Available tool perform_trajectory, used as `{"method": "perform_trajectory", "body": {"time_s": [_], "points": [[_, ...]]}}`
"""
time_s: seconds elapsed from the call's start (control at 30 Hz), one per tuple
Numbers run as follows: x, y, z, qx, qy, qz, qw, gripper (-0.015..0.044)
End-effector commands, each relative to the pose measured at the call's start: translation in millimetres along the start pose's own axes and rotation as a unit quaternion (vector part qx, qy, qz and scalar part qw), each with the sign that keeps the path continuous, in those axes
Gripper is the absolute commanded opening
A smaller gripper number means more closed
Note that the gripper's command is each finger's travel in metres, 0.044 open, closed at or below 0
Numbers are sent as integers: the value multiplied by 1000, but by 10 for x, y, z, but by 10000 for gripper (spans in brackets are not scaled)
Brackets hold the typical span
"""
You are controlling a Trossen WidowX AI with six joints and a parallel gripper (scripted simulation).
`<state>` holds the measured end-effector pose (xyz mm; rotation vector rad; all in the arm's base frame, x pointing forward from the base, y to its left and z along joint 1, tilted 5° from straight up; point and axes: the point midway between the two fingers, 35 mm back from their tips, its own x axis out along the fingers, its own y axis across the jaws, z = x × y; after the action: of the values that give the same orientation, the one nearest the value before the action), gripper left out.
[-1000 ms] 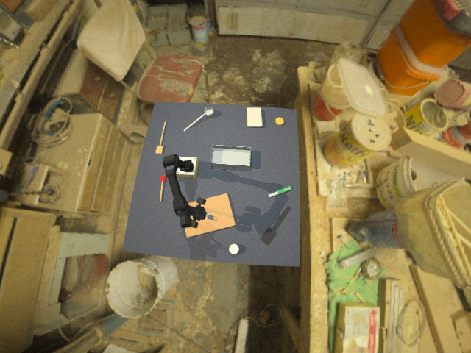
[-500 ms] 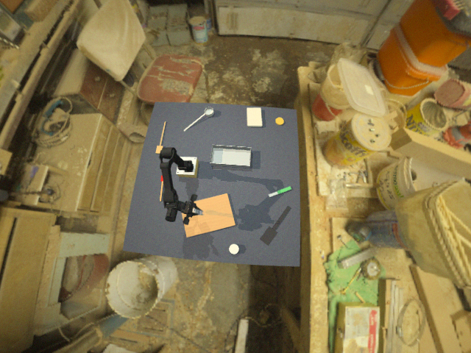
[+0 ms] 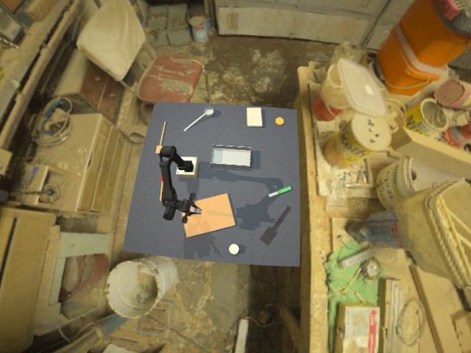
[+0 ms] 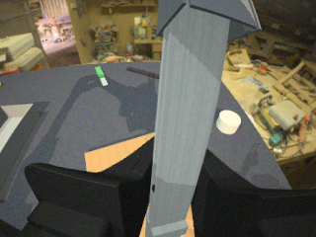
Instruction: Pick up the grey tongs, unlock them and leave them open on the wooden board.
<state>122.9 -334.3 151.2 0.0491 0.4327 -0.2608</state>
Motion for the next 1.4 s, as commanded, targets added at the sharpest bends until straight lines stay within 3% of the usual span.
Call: {"method": "perform_trajectory", "body": {"time_s": [0.0,0.8,1.37], "points": [[-3,5,16,-5,-5,1,1000,-150],[13,0,6,-2,2,2,1000,-150],[443,-52,-343,51,239,13,970,-150]]}}
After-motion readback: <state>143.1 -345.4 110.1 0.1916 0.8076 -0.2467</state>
